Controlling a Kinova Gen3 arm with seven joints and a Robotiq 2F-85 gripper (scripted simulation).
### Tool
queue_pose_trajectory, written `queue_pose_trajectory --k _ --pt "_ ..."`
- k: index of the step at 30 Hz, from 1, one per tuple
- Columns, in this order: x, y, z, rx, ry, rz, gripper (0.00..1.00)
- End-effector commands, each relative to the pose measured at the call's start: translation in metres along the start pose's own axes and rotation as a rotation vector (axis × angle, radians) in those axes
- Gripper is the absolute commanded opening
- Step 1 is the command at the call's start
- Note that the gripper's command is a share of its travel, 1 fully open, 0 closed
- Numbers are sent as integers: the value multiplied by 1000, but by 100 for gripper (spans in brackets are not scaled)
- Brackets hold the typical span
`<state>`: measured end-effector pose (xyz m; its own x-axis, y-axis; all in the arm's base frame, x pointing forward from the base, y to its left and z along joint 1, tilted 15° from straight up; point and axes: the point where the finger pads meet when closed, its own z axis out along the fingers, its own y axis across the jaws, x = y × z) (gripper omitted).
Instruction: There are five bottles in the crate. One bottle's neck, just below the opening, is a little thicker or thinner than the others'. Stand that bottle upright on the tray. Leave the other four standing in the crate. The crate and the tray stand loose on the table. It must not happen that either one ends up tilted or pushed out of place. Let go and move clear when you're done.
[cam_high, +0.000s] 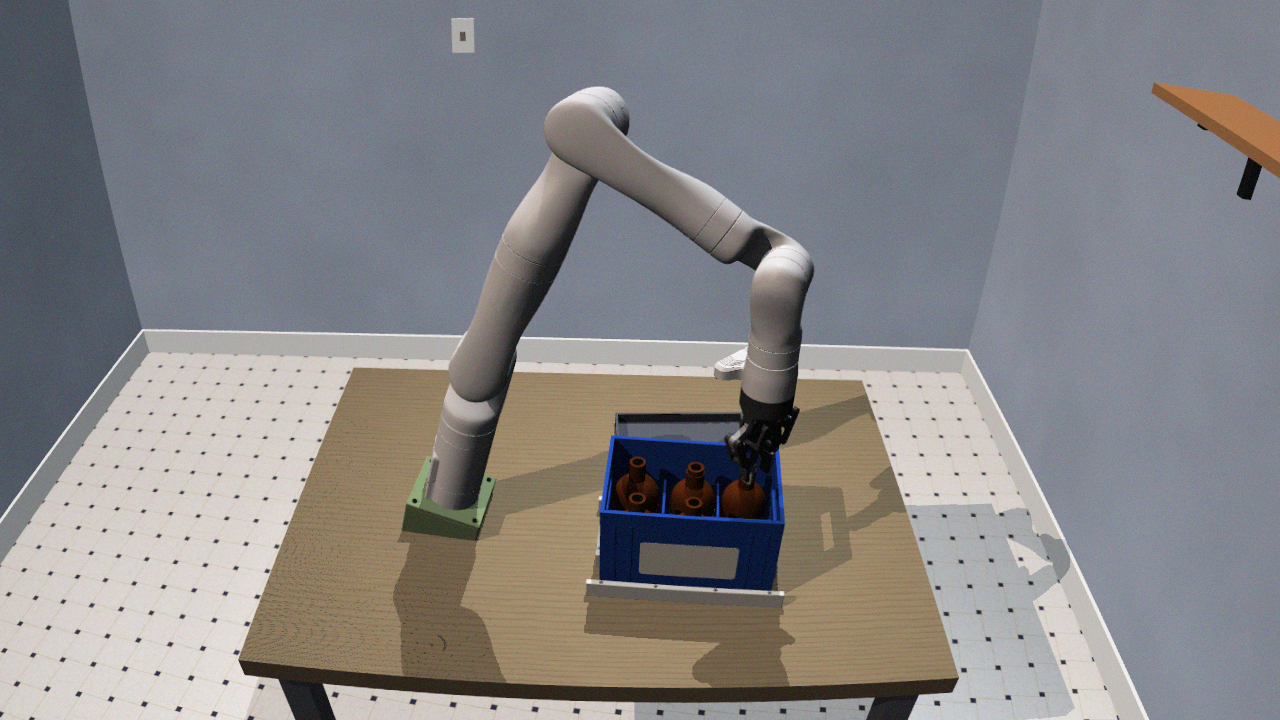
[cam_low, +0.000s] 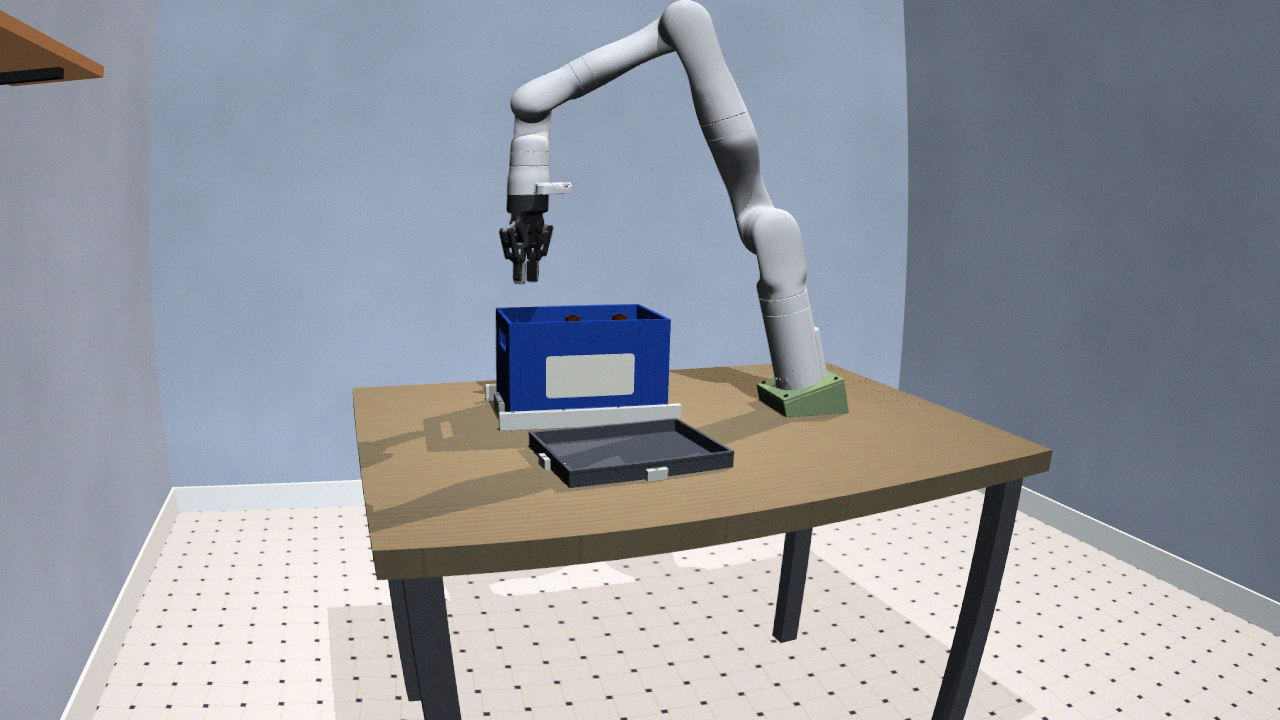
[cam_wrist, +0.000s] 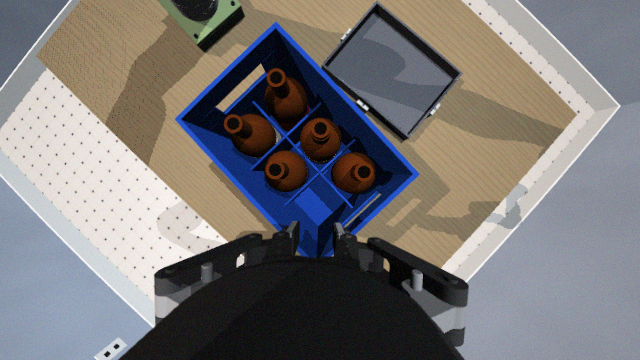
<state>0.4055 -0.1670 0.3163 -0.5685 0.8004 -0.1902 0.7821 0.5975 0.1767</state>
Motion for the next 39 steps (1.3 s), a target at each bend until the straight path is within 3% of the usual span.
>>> queue_pose_trajectory --k 1,30,39 --pt "0 0 -1 -1 -2 0 0" --pt "6 7 0 -1 -1 0 0" --pt "59 57 -1 -2 -2 0 0"
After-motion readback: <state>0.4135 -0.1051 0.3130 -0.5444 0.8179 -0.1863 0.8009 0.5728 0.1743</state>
